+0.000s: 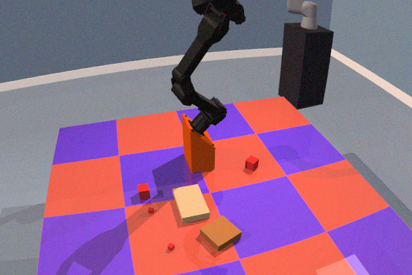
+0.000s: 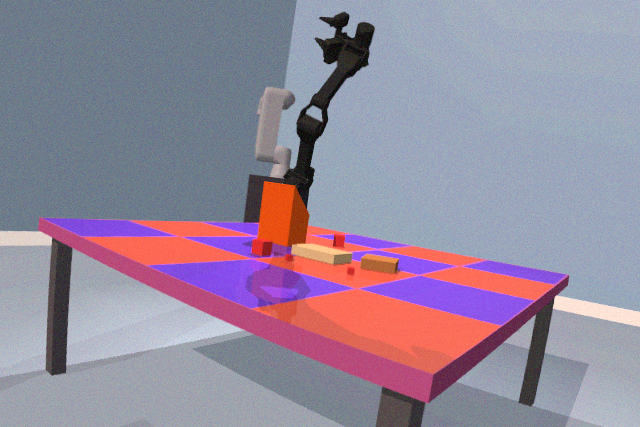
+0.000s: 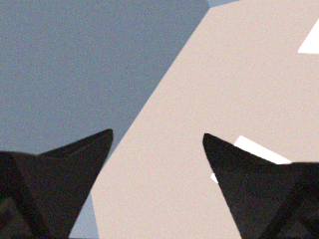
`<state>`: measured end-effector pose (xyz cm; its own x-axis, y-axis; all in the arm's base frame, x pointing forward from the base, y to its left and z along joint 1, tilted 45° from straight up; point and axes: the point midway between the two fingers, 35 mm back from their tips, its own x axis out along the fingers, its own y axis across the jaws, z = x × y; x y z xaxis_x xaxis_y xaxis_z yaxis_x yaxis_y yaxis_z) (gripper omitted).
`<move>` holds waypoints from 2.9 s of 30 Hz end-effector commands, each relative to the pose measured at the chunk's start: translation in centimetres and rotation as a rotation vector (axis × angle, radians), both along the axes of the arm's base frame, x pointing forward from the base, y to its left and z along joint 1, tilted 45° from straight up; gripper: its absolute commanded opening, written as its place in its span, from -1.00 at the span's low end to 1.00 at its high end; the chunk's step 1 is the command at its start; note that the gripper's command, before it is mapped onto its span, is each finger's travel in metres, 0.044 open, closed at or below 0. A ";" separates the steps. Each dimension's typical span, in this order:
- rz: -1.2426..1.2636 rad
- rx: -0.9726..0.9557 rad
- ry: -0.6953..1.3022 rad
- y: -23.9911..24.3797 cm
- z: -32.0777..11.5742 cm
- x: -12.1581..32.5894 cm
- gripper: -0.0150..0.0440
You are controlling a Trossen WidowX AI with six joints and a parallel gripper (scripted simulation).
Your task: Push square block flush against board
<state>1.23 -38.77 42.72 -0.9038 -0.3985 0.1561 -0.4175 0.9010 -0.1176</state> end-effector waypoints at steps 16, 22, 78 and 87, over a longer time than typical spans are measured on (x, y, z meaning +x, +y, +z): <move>-0.074 -0.204 0.042 4.1 4.5 -3.7 -0.49; -0.191 -0.340 0.042 9.0 7.7 -8.4 -0.49; -1.021 -1.564 0.568 59.4 8.1 -2.7 -0.49; -1.127 -1.769 0.786 63.9 3.8 5.2 -0.49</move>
<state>3.48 23.80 48.32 -0.2641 0.9637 0.0385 -0.2497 -0.0298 -0.9679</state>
